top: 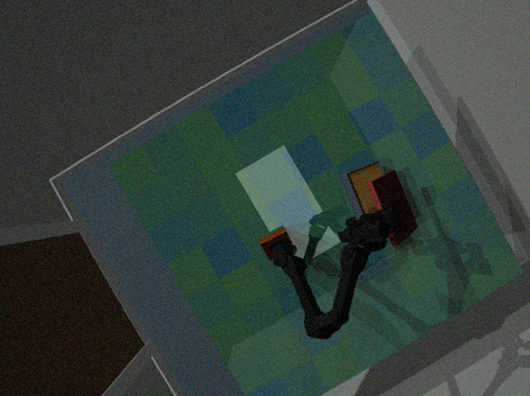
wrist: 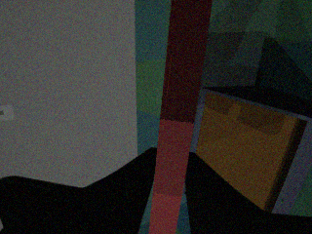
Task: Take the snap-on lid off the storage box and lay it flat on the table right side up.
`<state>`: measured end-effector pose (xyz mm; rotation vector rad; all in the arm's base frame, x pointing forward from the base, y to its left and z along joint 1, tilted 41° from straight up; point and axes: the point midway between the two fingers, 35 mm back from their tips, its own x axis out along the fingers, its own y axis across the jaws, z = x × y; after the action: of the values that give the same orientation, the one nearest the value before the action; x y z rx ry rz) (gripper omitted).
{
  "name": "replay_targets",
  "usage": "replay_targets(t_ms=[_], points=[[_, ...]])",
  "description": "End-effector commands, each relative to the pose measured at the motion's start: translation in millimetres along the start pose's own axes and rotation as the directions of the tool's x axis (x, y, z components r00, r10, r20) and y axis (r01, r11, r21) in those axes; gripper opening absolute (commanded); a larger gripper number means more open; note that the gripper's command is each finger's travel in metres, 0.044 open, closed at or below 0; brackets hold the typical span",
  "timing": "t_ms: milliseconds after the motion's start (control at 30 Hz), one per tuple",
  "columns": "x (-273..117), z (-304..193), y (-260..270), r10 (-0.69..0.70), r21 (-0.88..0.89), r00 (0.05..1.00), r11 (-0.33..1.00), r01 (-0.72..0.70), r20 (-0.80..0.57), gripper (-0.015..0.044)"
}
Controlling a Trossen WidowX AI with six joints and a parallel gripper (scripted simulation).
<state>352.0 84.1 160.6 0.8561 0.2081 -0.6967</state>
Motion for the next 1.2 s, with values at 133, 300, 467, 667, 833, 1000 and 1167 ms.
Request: replay_targets(t_ms=[133, 300, 467, 667, 833, 1000, 1167], points=[[-3, 17, 0, 0.006, -0.003, 1.000, 1.000, -0.006, -0.005, 0.0000], [-4, 27, -1, 0.006, -0.004, 1.000, 1.000, -0.006, -0.004, 0.0000], [-5, 37, -2, 0.005, -0.004, 1.000, 1.000, -0.005, -0.004, 0.0000], [-6, 49, -3, 0.005, -0.005, 1.000, 1.000, -0.005, -0.004, 0.0000], [-7, 59, -4, 0.005, -0.005, 1.000, 1.000, -0.005, -0.004, 0.0000], [-8, 69, -4, 0.005, -0.006, 1.000, 1.000, -0.005, -0.003, 0.0000], [-9, 78, -5, 0.005, -0.006, 1.000, 1.000, -0.005, -0.003, 0.0000]])
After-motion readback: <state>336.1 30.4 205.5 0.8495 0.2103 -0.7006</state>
